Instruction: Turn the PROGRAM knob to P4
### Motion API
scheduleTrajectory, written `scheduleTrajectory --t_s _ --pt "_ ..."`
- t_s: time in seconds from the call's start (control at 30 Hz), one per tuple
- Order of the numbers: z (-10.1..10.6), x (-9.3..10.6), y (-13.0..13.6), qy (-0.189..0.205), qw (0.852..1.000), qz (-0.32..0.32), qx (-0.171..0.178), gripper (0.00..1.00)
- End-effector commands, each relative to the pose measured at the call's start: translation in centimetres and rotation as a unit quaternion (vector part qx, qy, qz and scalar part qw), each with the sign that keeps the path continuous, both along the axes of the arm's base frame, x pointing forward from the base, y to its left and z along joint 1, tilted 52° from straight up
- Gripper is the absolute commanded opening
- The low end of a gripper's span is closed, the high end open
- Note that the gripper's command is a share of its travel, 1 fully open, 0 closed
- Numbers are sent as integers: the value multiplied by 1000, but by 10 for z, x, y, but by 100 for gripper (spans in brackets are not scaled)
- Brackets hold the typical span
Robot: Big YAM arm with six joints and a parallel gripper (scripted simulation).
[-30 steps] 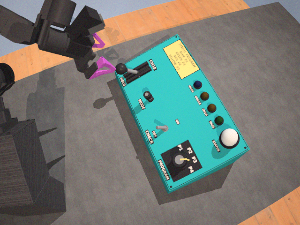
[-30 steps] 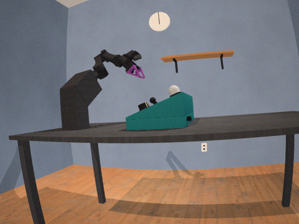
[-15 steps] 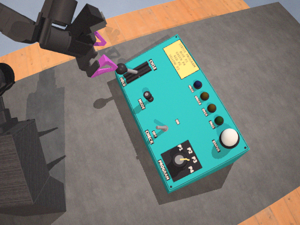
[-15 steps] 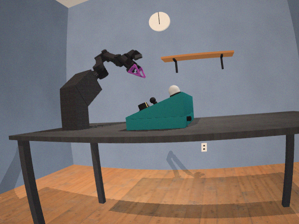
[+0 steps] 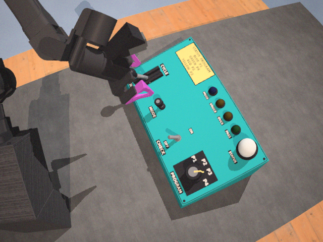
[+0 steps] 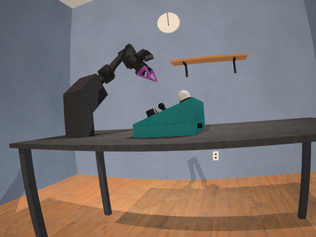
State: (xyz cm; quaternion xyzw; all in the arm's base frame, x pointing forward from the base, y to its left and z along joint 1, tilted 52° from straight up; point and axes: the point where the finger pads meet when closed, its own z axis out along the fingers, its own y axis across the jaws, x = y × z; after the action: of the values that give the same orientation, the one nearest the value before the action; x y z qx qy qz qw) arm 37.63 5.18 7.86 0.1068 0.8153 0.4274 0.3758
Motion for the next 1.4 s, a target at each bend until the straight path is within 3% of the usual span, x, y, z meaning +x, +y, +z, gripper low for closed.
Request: scheduleTrajectory --t_s 0.0,0.03,0.1,0.37,0.57,0.8,1.37 --pt "-13 26 -18 -36 999 -4 -12 100" --pt "-25 30 -23 -36 999 -4 -12 100" --pt "-25 30 -23 -36 999 -4 -12 100" --pt "-118 34 -52 -32 999 -5 -10 100" --pt "-160 24 -60 -32 999 -6 -8 100" --pt "-170 21 -61 -29 1000 -7 -6 100" --pt "-172 15 -57 -22 1000 -6 -3 100"
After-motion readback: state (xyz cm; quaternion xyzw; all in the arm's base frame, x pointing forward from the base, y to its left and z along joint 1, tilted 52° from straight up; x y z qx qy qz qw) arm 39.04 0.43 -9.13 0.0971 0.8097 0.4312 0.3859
